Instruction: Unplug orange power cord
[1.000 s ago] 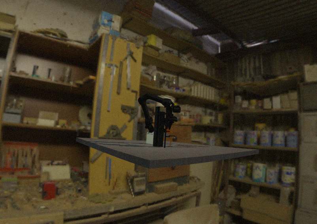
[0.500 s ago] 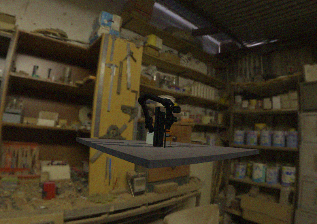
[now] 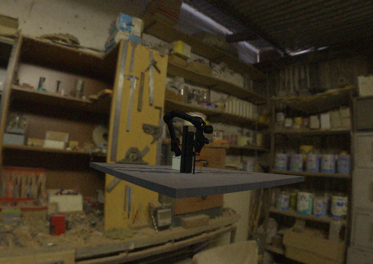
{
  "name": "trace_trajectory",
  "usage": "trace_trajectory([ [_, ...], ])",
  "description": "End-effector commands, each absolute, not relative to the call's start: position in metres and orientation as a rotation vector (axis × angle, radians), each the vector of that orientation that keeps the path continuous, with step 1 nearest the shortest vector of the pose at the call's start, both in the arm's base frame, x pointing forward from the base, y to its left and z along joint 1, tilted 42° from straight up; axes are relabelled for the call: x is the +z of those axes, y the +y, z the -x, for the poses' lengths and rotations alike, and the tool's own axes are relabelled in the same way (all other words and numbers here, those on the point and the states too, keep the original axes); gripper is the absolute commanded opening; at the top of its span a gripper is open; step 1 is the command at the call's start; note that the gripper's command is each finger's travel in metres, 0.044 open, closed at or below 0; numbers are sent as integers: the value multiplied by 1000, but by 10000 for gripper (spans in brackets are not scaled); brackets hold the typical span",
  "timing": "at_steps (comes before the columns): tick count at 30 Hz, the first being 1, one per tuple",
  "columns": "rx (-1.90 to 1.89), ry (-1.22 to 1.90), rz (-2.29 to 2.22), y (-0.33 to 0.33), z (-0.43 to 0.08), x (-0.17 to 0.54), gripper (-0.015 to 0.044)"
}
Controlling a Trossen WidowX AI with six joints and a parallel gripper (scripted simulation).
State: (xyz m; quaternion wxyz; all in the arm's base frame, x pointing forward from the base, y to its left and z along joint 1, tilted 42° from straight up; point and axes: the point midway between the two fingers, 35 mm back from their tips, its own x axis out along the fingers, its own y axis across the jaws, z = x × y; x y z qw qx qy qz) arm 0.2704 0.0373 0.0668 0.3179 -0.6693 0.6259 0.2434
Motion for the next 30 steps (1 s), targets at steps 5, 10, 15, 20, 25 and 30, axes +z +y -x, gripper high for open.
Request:
trace_trajectory([
  [5, 671, 1621, 1745, 59, -274, 53, 0],
  [10, 672, 1620, 1745, 66, -275, 48, 0],
  [15, 672, 1620, 1746, 73, -275, 44, 0],
  [20, 672, 1621, 1746, 80, -275, 40, 0],
  [25, 672, 1621, 1747, 87, -274, 35, 0],
  [30, 670, 1624, 1751, 79, -272, 38, 105],
])
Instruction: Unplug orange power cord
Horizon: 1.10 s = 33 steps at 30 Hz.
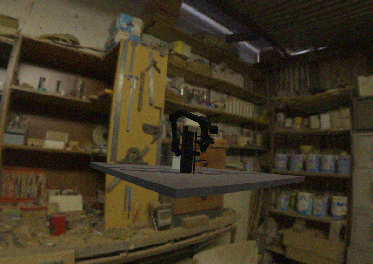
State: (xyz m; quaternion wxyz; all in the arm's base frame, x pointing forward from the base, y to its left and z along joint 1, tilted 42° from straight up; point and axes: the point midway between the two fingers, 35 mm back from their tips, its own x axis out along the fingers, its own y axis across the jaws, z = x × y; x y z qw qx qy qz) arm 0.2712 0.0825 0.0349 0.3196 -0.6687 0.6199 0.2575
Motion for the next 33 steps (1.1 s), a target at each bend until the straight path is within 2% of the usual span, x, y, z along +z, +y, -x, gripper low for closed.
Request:
trace_trajectory([
  [1, 670, 1624, 1751, 79, -272, 38, 131],
  [13, 671, 1623, 1750, 85, -273, 35, 440],
  [19, 672, 1621, 1749, 130, -275, 9, 440],
  [33, 672, 1621, 1749, 132, -275, 8, 440],
])
